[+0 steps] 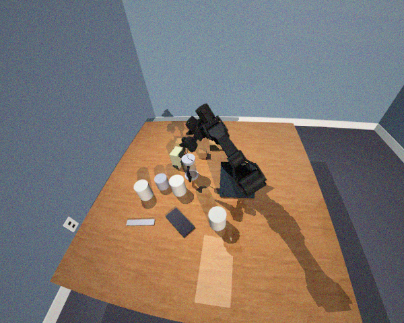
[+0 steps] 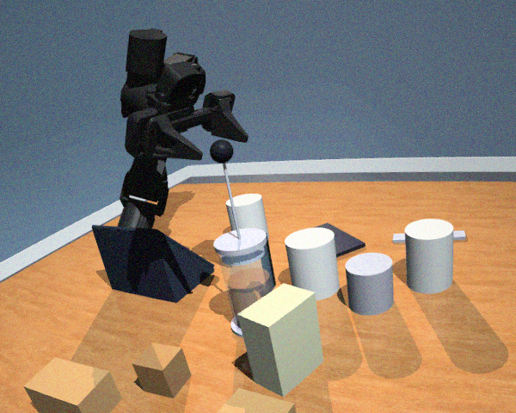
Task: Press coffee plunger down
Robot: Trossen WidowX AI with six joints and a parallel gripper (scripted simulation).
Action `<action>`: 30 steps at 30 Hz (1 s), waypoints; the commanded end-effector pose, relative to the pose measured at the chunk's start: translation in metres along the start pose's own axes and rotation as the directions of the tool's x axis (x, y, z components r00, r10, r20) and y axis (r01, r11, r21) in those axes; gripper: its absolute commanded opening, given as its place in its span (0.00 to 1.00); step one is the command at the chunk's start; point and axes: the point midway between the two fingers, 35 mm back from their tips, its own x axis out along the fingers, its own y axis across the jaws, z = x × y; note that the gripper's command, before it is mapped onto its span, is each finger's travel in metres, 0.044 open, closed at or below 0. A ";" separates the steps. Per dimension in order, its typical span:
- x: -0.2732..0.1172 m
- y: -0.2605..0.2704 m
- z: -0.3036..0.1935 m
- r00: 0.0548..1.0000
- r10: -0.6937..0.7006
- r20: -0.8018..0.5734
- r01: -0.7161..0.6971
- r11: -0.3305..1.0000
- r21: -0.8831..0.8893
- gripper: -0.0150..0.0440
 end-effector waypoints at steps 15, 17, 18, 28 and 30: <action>0.002 -0.002 -0.002 1.000 -0.003 -0.004 0.003 1.000 0.012 0.47; 0.002 -0.002 -0.002 1.000 -0.003 -0.004 0.003 1.000 0.012 0.47; 0.002 -0.002 -0.002 1.000 -0.003 -0.004 0.003 1.000 0.012 0.47; 0.009 -0.004 -0.010 1.000 -0.005 -0.006 0.005 1.000 0.011 0.47; 0.012 -0.005 -0.012 1.000 -0.005 -0.007 0.005 1.000 0.011 0.47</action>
